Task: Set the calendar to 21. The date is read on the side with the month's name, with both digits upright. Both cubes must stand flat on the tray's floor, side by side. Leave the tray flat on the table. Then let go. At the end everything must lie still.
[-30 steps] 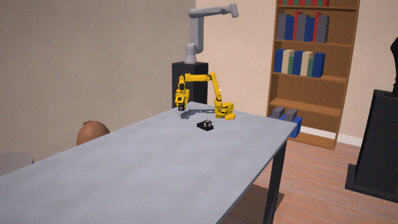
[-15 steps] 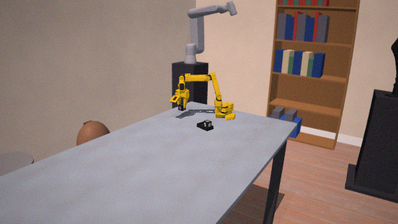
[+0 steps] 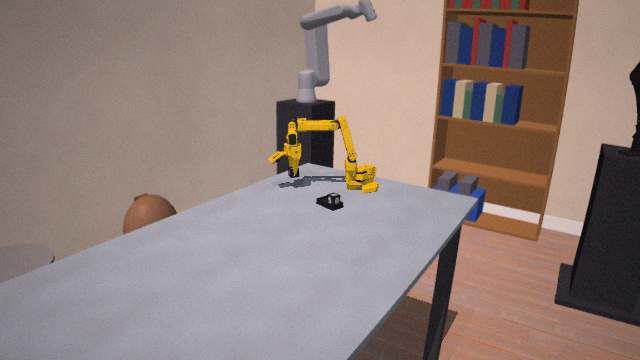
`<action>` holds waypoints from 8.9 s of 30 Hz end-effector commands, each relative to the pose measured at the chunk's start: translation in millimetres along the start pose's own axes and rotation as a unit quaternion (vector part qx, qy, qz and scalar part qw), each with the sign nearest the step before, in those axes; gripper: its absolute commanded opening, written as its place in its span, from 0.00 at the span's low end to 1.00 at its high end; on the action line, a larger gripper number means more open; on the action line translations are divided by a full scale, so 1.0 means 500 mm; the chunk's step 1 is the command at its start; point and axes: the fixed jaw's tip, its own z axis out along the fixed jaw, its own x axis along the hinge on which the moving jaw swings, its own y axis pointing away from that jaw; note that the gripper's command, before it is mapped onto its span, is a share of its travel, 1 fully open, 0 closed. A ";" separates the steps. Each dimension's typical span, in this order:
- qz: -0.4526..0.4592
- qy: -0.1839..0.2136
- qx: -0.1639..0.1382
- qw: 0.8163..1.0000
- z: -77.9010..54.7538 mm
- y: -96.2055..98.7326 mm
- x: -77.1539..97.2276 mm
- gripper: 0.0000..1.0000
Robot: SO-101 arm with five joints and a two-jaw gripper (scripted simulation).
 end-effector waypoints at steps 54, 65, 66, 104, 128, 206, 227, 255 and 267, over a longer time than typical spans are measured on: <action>0.161 -0.039 0.002 0.986 -0.029 0.082 -0.031 0.00; 0.029 -0.039 0.003 0.999 -0.026 0.199 -0.018 0.00; 0.011 -0.038 0.003 0.999 -0.025 0.214 -0.013 0.00; -0.598 -0.025 0.003 0.801 0.009 0.510 0.391 0.00; -0.693 -0.021 0.003 0.721 0.016 0.493 0.485 0.00; -0.691 -0.024 -0.002 0.723 0.055 0.489 0.489 0.00; -0.691 -0.024 -0.002 0.723 0.073 0.490 0.488 0.00; -0.691 -0.024 -0.002 0.723 0.089 0.490 0.488 0.00; -0.691 -0.024 -0.002 0.723 0.099 0.491 0.487 0.00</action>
